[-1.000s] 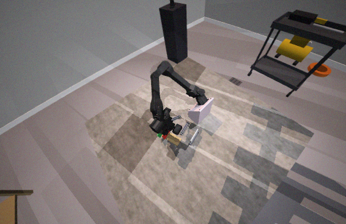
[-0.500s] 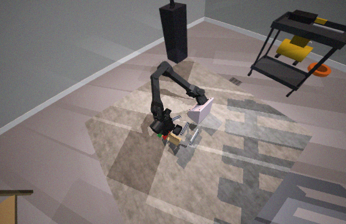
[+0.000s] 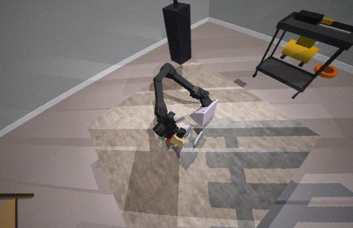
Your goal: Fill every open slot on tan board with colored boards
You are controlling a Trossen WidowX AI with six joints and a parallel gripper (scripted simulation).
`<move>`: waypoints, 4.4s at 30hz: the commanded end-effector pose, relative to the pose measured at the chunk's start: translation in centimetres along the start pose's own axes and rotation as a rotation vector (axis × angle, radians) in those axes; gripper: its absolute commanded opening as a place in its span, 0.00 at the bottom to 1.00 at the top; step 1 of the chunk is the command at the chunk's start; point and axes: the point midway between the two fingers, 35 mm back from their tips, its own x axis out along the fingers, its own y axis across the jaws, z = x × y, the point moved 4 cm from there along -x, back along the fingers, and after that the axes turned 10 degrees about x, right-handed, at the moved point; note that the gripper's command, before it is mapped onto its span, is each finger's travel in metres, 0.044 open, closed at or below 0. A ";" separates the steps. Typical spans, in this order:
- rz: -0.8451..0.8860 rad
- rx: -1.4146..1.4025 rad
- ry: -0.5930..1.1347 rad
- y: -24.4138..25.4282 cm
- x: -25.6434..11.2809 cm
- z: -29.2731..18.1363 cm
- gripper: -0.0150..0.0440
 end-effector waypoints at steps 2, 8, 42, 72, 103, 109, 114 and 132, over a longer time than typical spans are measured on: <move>-0.003 -0.004 0.000 0.0 0.4 0.0 0.25; -0.003 -0.004 0.000 0.0 0.8 0.0 0.25; -0.001 0.000 0.001 0.0 1.5 0.0 0.53; 0.051 0.003 -0.018 11.5 -9.8 -5.9 0.57; 0.006 0.021 0.003 15.0 -1.4 -11.2 0.57; 0.006 0.021 0.003 15.0 -0.4 -11.2 0.57; 0.005 0.021 0.003 15.0 0.4 -11.3 0.57; 0.004 0.021 0.003 15.0 3.3 -11.3 0.57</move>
